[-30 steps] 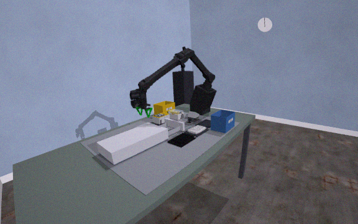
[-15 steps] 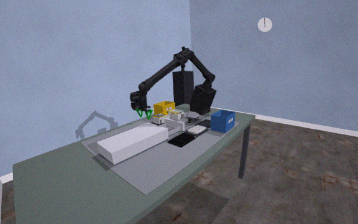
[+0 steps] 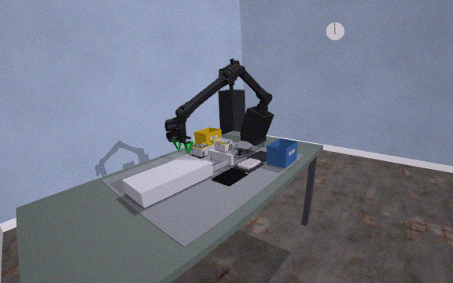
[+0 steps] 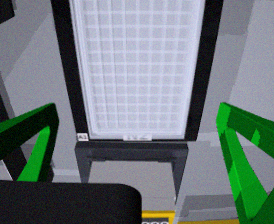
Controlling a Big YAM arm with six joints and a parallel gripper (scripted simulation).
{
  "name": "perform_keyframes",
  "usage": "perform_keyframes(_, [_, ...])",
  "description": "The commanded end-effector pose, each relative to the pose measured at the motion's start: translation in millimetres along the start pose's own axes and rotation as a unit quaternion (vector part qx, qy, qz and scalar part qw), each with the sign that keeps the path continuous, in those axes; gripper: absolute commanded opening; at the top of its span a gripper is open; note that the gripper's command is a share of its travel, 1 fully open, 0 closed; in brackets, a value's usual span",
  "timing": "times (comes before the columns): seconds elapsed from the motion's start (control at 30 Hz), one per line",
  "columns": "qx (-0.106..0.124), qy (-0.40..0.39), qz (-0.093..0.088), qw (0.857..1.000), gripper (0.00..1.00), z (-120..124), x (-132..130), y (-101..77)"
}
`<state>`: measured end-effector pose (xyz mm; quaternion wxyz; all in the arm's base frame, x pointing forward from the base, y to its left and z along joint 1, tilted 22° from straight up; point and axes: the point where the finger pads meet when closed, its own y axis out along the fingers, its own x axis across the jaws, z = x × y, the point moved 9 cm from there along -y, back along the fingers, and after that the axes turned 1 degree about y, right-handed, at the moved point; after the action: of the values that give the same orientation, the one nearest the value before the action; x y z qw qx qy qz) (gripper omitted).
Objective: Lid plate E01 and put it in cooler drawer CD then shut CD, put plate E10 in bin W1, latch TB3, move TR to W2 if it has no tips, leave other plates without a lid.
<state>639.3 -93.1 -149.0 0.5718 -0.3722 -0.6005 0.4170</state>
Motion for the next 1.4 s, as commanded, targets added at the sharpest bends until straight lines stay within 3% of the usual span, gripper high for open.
perform_keyframes(0.0, [-0.026, -0.005, 0.005, 1.000, 1.00, -21.2, -0.4, -8.6])
perform_keyframes(0.33, [-0.028, -0.010, 0.006, 1.000, 1.00, -24.1, 6.1, 0.2])
perform_keyframes(0.37, [-0.036, -0.004, 0.008, 0.999, 1.00, -24.9, -2.8, -15.7])
perform_keyframes(0.43, [-0.029, 0.000, 0.006, 1.000, 1.00, -20.0, -6.7, 4.0])
perform_keyframes(0.83, [-0.026, -0.005, 0.005, 1.000, 1.00, -21.0, -0.2, 23.0])
perform_keyframes(0.9, [-0.026, -0.005, 0.005, 1.000, 1.00, -21.0, -0.2, 23.0])
perform_keyframes(0.93, [-0.043, -0.013, 0.009, 0.999, 1.00, -33.0, 8.6, -7.5])
perform_keyframes(1.03, [-0.026, -0.010, 0.005, 1.000, 1.00, -23.3, 5.3, 28.8])
perform_keyframes(1.17, [-0.014, 0.001, 0.001, 1.000, 1.00, -11.8, -2.7, 35.1])
perform_keyframes(1.2, [-0.014, 0.004, 0.001, 1.000, 1.00, -11.0, -5.8, 33.9])
perform_keyframes(1.23, [-0.023, -0.004, 0.005, 1.000, 1.00, -16.3, -1.4, 20.3])
perform_keyframes(1.3, [-0.023, -0.004, 0.005, 1.000, 1.00, -16.3, -1.4, 20.3])
perform_keyframes(1.33, [-0.020, 0.001, 0.003, 1.000, 1.00, -15.2, -4.1, 34.0])
perform_keyframes(1.37, [-0.025, -0.003, 0.004, 1.000, 1.00, -19.4, -1.7, 34.5])
